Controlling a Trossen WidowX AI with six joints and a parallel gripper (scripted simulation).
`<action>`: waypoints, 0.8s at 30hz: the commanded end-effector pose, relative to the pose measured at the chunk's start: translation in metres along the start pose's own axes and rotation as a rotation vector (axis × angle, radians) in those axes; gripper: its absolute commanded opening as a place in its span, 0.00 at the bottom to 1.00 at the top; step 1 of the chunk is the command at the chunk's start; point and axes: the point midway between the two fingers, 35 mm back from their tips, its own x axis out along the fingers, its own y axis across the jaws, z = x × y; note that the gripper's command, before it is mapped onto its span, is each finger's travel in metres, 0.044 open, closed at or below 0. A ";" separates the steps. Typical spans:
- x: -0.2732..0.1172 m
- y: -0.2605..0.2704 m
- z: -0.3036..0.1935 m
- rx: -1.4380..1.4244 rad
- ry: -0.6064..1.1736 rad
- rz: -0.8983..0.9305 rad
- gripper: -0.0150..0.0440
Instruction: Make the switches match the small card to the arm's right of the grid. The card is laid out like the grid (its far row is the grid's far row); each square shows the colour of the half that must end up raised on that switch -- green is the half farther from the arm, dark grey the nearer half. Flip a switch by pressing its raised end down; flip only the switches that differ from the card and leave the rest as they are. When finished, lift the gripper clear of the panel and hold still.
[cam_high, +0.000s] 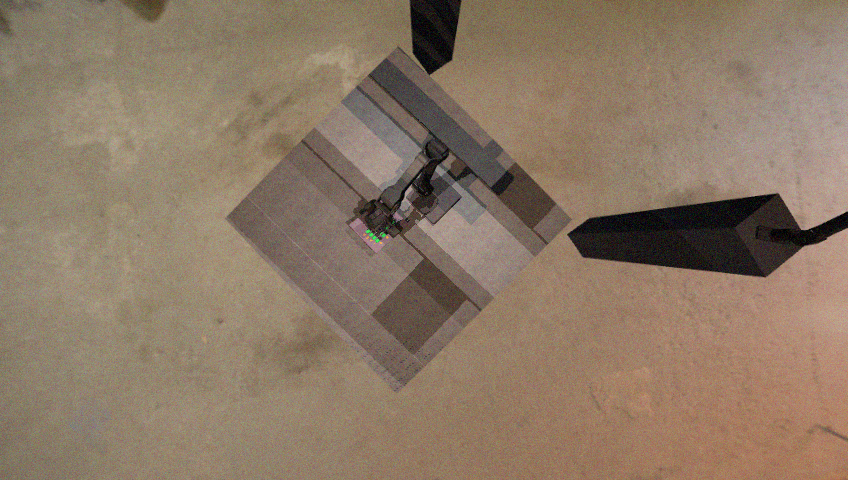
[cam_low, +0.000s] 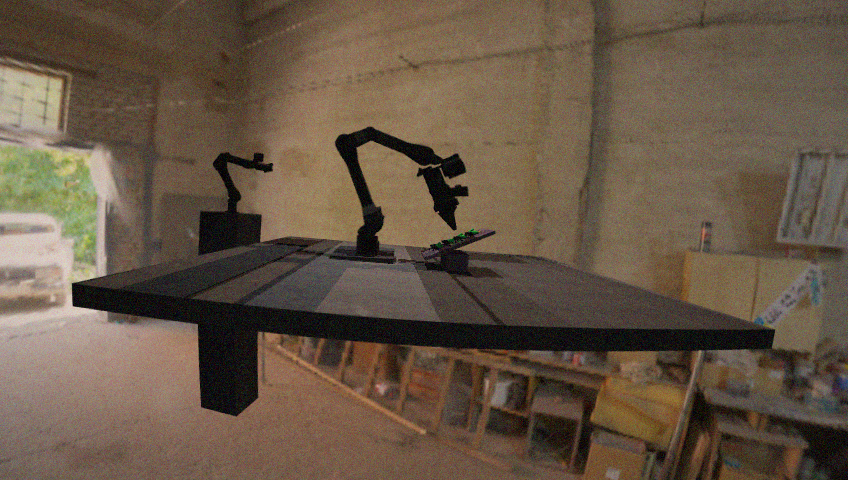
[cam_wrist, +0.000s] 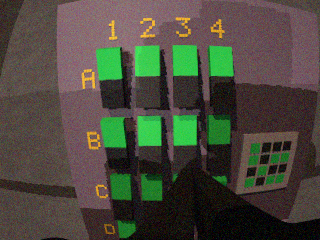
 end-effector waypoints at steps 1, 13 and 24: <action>0.006 0.000 -0.003 -0.006 0.008 0.000 0.25; 0.020 0.000 -0.003 -0.006 0.007 0.000 0.25; 0.020 0.000 -0.003 -0.006 0.007 0.000 0.25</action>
